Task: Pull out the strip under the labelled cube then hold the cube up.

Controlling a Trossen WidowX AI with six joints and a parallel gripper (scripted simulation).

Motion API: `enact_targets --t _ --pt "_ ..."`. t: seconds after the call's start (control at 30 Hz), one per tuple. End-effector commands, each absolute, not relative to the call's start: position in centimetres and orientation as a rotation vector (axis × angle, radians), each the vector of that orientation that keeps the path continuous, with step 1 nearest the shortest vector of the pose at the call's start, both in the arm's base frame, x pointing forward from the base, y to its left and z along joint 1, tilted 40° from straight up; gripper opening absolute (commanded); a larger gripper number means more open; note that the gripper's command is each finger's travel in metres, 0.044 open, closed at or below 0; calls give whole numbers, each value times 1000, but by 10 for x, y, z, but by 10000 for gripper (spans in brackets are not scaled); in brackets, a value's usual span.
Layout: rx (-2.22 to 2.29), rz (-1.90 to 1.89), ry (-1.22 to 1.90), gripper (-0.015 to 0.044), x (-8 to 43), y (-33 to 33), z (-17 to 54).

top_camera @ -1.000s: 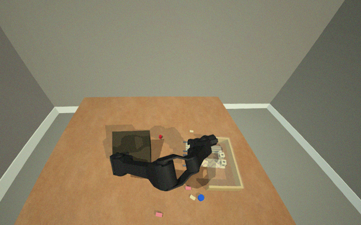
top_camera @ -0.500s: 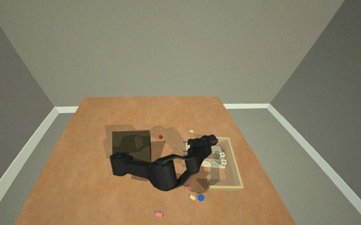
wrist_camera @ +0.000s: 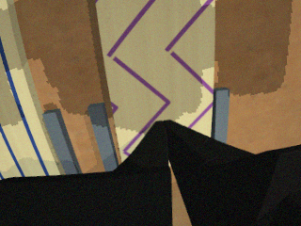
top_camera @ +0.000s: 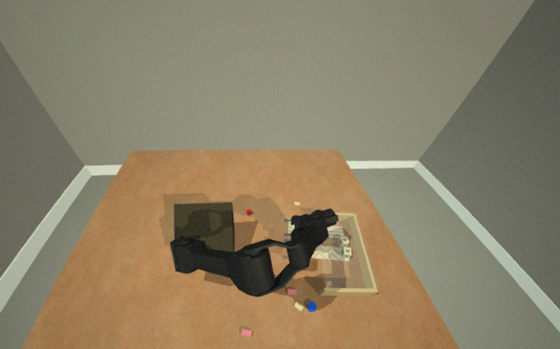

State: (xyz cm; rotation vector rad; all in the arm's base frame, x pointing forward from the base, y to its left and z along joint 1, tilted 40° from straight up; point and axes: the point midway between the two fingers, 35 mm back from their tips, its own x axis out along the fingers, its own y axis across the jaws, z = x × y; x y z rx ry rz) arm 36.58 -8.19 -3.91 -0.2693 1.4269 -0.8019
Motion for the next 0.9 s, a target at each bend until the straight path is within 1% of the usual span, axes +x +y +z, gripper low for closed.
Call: enact_targets --t 0.0,0.87 --pt "-277 -805 1430 0 361 -83 -41" --pt "-277 -804 1432 0 323 -72 -49"
